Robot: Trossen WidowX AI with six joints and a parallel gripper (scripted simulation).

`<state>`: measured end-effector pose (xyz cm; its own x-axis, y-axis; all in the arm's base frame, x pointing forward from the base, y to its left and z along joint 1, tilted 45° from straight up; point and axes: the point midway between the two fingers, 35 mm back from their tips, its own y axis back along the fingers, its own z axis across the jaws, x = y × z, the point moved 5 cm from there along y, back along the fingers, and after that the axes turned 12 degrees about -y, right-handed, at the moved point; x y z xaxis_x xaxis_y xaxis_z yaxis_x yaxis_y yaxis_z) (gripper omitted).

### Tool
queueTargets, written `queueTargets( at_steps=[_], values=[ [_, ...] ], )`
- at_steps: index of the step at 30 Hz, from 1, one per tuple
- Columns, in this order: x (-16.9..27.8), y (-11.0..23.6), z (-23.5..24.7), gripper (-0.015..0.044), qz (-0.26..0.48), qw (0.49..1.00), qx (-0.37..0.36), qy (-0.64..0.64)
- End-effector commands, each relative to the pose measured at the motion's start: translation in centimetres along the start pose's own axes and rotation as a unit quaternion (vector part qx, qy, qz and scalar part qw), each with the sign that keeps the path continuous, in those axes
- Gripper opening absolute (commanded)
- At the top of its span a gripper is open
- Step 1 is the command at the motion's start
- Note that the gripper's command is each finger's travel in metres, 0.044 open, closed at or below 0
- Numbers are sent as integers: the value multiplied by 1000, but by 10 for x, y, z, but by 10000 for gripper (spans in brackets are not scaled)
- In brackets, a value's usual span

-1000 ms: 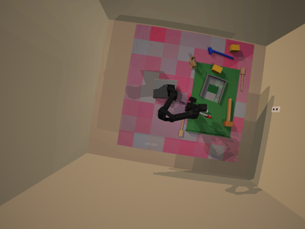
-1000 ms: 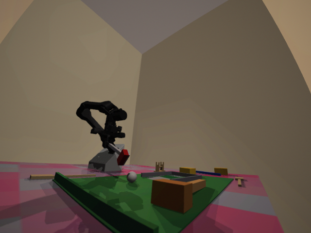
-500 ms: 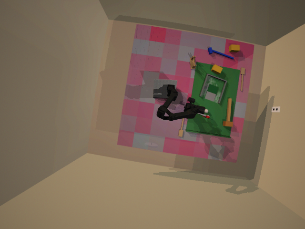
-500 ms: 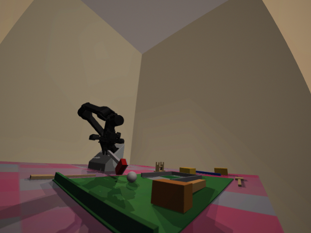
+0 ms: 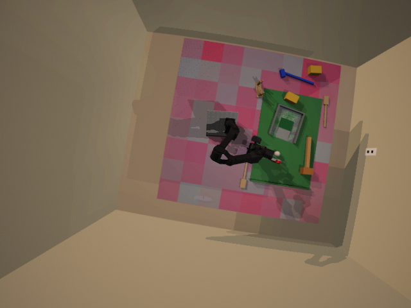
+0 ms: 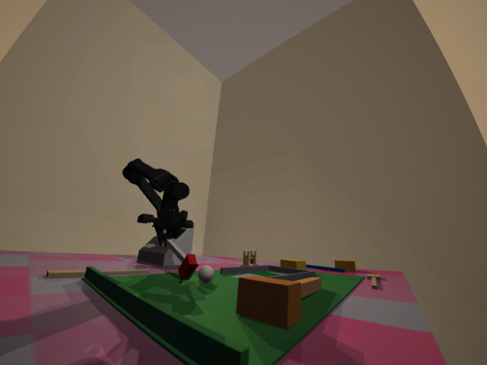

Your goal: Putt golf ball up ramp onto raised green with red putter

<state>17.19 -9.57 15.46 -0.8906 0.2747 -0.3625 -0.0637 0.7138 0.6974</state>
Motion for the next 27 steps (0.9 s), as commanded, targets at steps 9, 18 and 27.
queueTargets(
  at_steps=[9, 18, 27],
  values=[
    [0, -5, 0, 0, 0, 1000, 1, 0],
    [-3, -6, -11, 0, 0, 1000, -1, 0],
    [-7, -7, -30, 0, -3, 1000, -1, 2]
  ],
)
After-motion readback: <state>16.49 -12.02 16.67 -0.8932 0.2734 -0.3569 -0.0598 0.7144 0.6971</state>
